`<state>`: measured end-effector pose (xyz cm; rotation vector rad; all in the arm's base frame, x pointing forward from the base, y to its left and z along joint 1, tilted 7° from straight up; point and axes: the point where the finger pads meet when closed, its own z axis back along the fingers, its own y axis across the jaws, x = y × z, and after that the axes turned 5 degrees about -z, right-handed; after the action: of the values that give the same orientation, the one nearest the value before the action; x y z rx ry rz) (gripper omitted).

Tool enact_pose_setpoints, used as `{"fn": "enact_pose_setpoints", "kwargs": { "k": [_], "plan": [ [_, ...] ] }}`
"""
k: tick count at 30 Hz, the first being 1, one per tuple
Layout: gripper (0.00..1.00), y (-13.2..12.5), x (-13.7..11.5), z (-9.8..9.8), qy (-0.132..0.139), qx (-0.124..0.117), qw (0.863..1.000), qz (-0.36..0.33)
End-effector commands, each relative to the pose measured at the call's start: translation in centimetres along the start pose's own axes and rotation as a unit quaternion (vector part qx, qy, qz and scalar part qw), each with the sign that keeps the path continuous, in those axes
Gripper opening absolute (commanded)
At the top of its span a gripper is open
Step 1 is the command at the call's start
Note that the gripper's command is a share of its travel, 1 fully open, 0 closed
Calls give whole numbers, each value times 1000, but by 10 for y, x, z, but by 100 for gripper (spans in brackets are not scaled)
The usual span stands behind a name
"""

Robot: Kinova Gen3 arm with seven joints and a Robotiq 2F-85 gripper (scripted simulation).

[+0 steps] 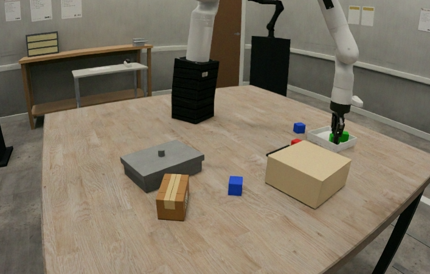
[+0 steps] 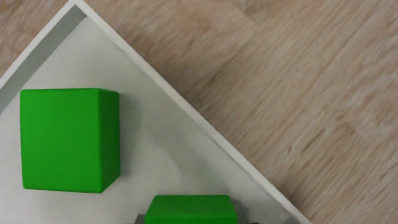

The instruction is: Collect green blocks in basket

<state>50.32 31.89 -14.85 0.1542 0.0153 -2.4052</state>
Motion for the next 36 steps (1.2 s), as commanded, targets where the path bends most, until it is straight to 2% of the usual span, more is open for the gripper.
{"fn": "enact_pose_setpoints", "kwargs": {
  "k": [1,16,17,36],
  "plan": [
    [10,0,-1,1,1,0,1000,0],
    [10,0,-1,1,1,0,1000,0],
    [59,0,-1,1,1,0,1000,0],
    [59,0,-1,1,1,0,1000,0]
  ]
}}
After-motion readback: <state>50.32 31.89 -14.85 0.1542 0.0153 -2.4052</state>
